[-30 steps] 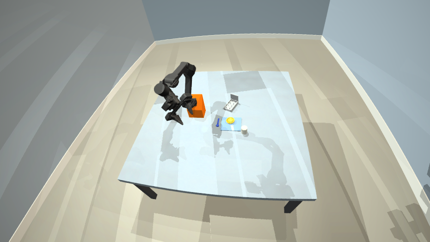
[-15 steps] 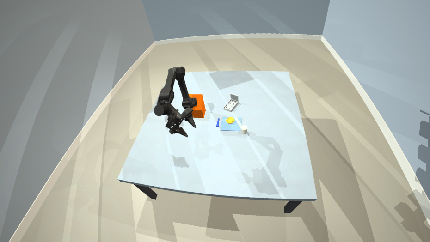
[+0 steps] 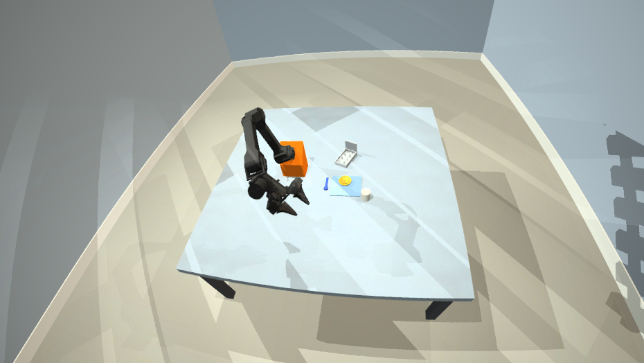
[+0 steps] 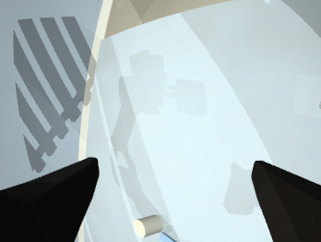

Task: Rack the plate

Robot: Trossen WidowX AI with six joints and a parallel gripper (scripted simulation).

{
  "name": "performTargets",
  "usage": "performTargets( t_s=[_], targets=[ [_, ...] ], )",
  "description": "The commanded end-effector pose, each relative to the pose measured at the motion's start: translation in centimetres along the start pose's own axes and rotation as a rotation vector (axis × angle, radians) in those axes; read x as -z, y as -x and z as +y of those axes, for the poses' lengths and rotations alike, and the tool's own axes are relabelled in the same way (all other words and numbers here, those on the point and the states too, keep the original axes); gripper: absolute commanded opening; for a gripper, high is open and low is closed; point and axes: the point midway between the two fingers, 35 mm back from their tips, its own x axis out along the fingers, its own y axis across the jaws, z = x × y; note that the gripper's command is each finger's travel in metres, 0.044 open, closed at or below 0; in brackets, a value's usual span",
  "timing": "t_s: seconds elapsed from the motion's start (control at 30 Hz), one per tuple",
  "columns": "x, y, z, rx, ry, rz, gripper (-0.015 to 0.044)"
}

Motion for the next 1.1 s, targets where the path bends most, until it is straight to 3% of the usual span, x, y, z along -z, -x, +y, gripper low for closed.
performTargets(
  t_s=[0.0, 0.57, 1.07],
  targets=[
    [1.3, -2.0, -0.5, 0.015, 0.002, 0.067, 0.04],
    [9.3, -10.1, -0.4, 0.111, 0.096, 0.39, 0.04],
    [18.0, -14.3, 1.1, 0.213, 0.298, 0.639, 0.04]
  ],
)
